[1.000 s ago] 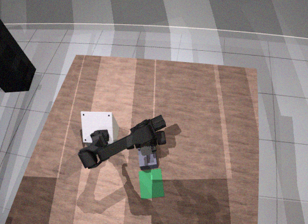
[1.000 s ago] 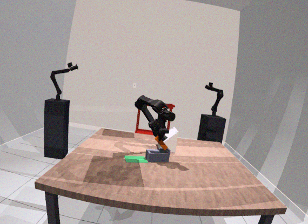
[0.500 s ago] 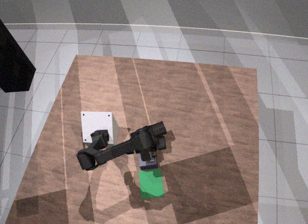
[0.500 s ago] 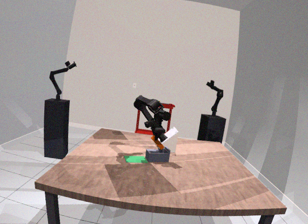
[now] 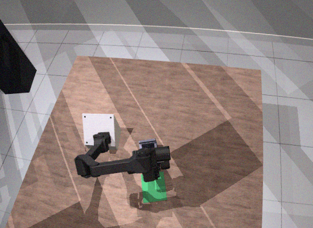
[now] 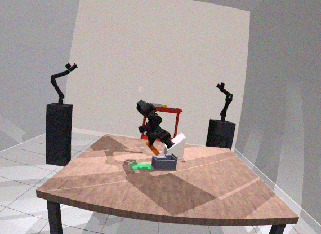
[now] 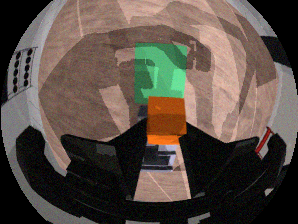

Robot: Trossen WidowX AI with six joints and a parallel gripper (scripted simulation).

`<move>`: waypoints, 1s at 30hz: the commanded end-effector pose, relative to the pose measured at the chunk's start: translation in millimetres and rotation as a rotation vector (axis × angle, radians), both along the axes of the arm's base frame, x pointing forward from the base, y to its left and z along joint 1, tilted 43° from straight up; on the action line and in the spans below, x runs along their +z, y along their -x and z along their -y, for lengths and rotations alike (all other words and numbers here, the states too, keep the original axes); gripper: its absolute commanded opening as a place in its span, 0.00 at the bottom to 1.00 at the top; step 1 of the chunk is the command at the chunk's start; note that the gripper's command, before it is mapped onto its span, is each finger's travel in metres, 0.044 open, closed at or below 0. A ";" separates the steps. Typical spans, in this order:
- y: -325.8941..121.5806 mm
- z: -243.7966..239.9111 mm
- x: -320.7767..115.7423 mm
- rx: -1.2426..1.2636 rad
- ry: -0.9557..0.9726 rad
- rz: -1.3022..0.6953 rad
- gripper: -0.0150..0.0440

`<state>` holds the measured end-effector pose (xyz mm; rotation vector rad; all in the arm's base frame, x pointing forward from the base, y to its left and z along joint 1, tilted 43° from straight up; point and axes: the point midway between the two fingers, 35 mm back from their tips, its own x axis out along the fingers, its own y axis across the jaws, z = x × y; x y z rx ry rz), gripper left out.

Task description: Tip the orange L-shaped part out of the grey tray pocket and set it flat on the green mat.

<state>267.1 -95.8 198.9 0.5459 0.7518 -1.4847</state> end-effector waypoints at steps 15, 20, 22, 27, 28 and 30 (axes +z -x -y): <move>-1.4 45.2 44.0 0.004 0.006 0.005 0.25; -1.2 49.2 39.8 0.004 0.007 0.006 0.25; -1.0 51.3 37.5 0.004 0.007 0.006 0.25; -0.6 56.6 31.9 0.003 0.007 0.006 0.25; -0.5 57.7 30.8 0.003 0.007 0.006 0.25; -0.4 59.8 28.6 0.003 0.007 0.006 0.25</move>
